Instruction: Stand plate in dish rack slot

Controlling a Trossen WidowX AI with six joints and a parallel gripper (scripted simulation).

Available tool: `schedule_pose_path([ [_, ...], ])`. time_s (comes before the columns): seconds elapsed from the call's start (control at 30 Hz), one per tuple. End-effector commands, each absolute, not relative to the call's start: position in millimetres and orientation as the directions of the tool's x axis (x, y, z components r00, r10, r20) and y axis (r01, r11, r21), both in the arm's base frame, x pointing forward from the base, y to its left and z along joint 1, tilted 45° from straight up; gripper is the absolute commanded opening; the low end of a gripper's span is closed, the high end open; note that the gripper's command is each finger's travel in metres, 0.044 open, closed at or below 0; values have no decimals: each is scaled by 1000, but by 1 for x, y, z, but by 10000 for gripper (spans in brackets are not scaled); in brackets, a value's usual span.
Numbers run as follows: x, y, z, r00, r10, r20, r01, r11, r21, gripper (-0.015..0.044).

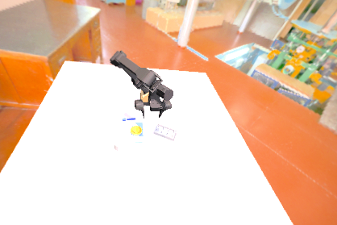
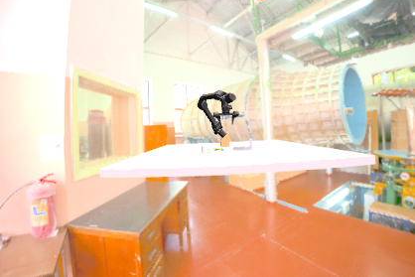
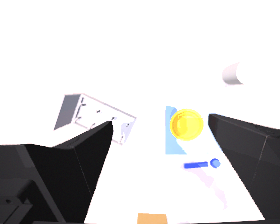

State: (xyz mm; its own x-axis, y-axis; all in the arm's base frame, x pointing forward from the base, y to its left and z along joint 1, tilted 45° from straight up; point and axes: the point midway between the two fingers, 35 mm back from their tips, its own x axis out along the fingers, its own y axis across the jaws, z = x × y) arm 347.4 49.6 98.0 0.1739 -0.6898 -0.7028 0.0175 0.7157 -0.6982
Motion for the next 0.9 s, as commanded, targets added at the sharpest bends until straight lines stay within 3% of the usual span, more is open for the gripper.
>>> schedule_pose_path([
  [0.0, 316, 1, 140, -30, -699, -714, 83, 710, -699, 400],
  [0.37, 312, -6, 140, -53, -696, -716, 92, 711, -697, 400],
  [0.7, 302, -75, 65, -50, -698, -714, 93, 708, -700, 400],
  [0.87, 301, -80, 61, -48, -702, -710, 88, 705, -703, 400],
])
